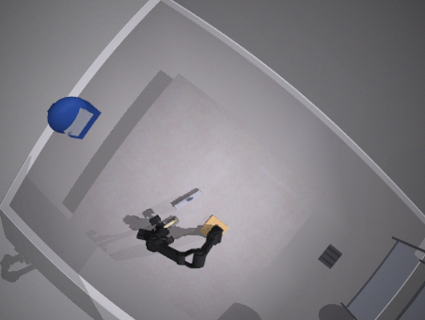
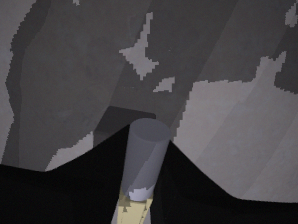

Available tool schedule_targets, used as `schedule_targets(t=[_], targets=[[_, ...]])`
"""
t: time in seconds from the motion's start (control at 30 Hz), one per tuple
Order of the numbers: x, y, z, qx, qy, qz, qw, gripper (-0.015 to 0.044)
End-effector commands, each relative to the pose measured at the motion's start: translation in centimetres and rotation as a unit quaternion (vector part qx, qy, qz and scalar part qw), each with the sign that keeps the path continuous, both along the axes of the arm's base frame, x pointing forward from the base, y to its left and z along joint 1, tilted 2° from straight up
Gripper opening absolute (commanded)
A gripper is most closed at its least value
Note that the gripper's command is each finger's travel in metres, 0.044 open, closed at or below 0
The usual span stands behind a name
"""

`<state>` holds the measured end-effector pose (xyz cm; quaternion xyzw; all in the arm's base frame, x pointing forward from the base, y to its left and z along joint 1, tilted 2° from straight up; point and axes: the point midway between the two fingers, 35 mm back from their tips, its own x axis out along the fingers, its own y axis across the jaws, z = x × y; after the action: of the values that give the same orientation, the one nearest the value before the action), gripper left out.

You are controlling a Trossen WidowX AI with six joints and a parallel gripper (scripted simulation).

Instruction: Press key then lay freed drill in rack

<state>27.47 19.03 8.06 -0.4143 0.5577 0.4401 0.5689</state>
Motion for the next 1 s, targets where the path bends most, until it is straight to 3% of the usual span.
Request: schedule_targets(t=[0.0, 0.97], targets=[[-0.5, 0.4, 0.4, 0.004, -0.004, -0.001, 1.0, 0.0], [-0.9, 0.9, -2.9, 0.004, -0.004, -0.001, 1.0, 0.0]])
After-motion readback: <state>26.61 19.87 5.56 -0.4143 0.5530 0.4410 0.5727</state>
